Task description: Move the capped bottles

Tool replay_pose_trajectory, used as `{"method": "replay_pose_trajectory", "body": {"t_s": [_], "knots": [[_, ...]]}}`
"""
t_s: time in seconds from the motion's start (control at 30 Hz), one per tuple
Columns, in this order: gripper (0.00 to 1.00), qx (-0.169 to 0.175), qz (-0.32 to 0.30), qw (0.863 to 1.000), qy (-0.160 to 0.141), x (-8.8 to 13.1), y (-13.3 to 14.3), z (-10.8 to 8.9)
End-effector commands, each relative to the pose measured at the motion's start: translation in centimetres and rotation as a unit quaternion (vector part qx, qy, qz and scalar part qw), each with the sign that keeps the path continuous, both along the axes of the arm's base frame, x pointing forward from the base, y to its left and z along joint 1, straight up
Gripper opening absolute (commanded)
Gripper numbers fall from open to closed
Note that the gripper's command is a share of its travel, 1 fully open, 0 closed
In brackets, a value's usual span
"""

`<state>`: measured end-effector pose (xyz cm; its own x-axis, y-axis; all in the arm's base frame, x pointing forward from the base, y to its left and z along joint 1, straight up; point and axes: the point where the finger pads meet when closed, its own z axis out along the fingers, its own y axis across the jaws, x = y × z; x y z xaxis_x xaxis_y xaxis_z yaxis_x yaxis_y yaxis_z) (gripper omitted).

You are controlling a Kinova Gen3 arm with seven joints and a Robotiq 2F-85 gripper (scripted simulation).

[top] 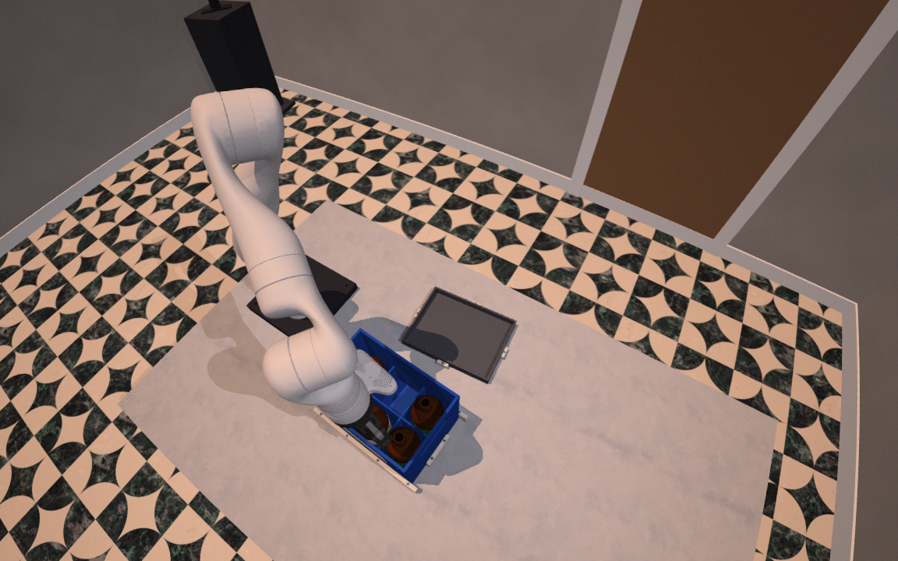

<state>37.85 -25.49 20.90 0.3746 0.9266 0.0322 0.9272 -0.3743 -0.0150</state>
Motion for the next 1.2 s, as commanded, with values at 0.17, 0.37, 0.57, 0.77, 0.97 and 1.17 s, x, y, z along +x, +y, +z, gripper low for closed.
{"method": "replay_pose_trajectory", "body": {"t_s": [0.17, 0.37, 0.57, 0.77, 0.97, 1.17], "knots": [[1.00, -0.018, 0.056, 0.998, -0.005, -2.2, 0.9, 0.6], [1.00, -0.019, 0.059, 0.998, -0.003, -2.5, 0.9, 0.5], [1.00, -0.021, 0.066, 0.998, -0.005, -2.5, 1.0, 0.7], [1.00, -0.021, 0.066, 0.998, -0.005, -2.5, 1.0, 0.7], [1.00, -0.020, 0.064, 0.998, -0.005, -2.5, 0.9, 0.5], [1.00, -0.021, 0.066, 0.998, -0.005, -2.5, 0.9, 0.5]]}}
